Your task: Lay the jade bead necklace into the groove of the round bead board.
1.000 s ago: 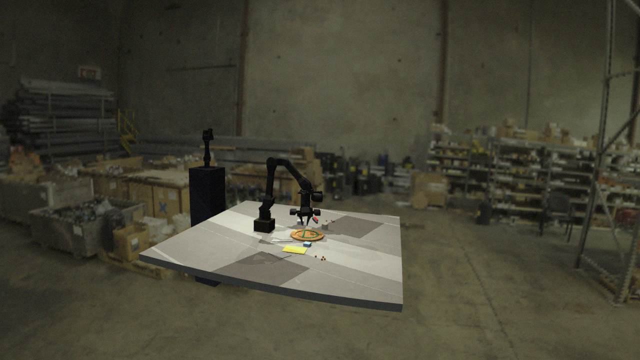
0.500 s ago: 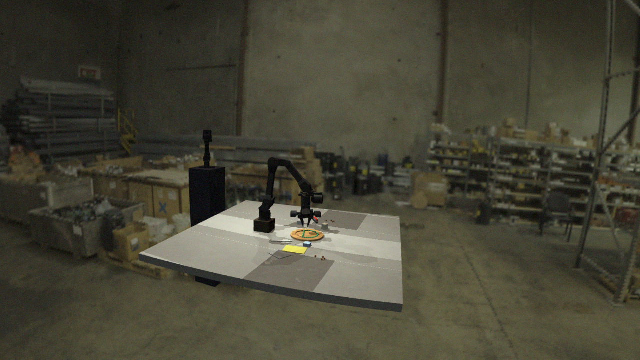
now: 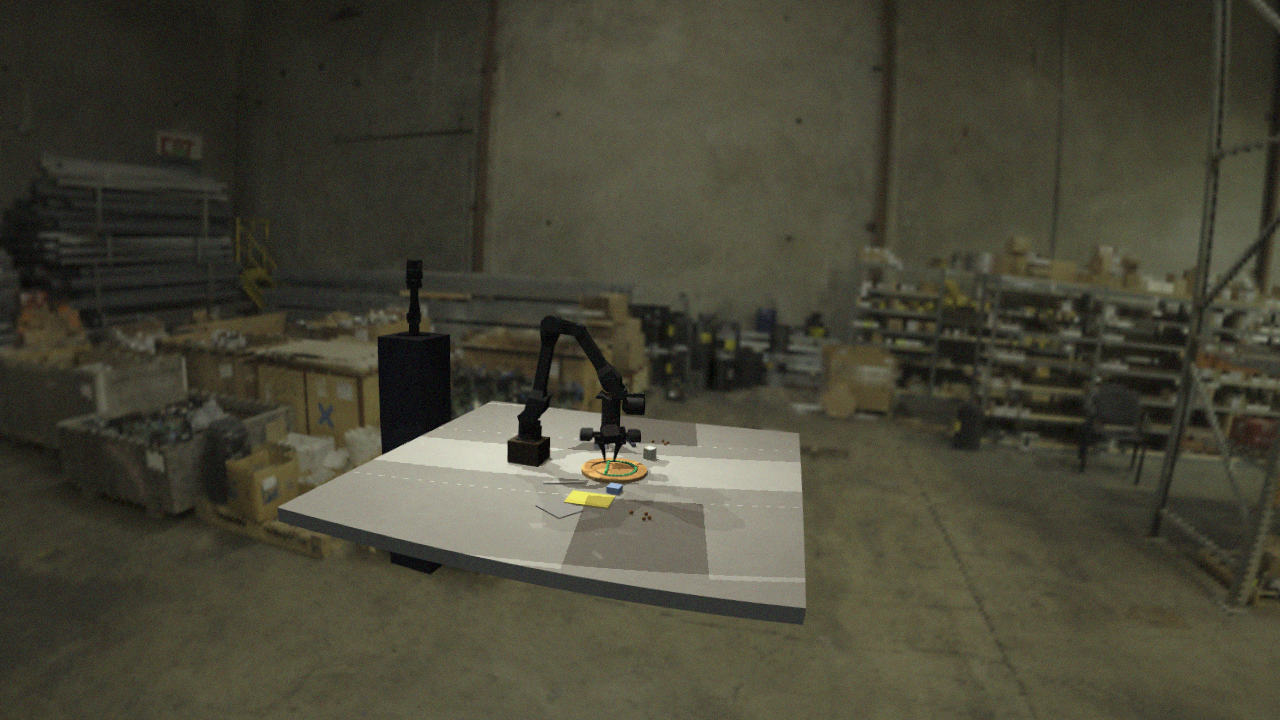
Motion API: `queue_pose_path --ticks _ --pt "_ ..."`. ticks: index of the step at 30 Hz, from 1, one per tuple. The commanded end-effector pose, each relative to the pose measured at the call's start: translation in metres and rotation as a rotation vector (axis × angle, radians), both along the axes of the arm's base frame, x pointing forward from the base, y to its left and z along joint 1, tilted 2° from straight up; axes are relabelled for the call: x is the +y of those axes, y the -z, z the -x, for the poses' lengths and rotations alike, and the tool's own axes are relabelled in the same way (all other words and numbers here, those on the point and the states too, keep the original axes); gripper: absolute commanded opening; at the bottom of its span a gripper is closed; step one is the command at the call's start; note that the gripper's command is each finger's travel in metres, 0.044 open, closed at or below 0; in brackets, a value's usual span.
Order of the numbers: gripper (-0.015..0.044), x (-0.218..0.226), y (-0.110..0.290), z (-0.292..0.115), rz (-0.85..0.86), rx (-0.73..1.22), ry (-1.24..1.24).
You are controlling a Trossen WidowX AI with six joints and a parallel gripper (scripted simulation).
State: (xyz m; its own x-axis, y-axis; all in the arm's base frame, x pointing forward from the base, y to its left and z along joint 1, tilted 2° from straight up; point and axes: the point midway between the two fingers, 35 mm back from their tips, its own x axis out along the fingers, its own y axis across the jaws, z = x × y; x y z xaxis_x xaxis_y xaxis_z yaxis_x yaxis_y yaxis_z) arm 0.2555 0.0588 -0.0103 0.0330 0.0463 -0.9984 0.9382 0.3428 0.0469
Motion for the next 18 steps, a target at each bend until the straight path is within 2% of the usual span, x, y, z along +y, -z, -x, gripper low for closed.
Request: queue_pose_path --ticks 1,4,9,18 --pt "0.012 -0.0003 0.0037 0.003 0.001 0.009 0.003" --pt "0.012 -0.0003 0.0037 0.003 0.001 0.009 0.003" --pt "0.0 -0.0002 0.0018 0.001 0.001 0.004 0.0" --pt "0.0 -0.0002 0.0018 0.001 0.001 0.004 0.0"
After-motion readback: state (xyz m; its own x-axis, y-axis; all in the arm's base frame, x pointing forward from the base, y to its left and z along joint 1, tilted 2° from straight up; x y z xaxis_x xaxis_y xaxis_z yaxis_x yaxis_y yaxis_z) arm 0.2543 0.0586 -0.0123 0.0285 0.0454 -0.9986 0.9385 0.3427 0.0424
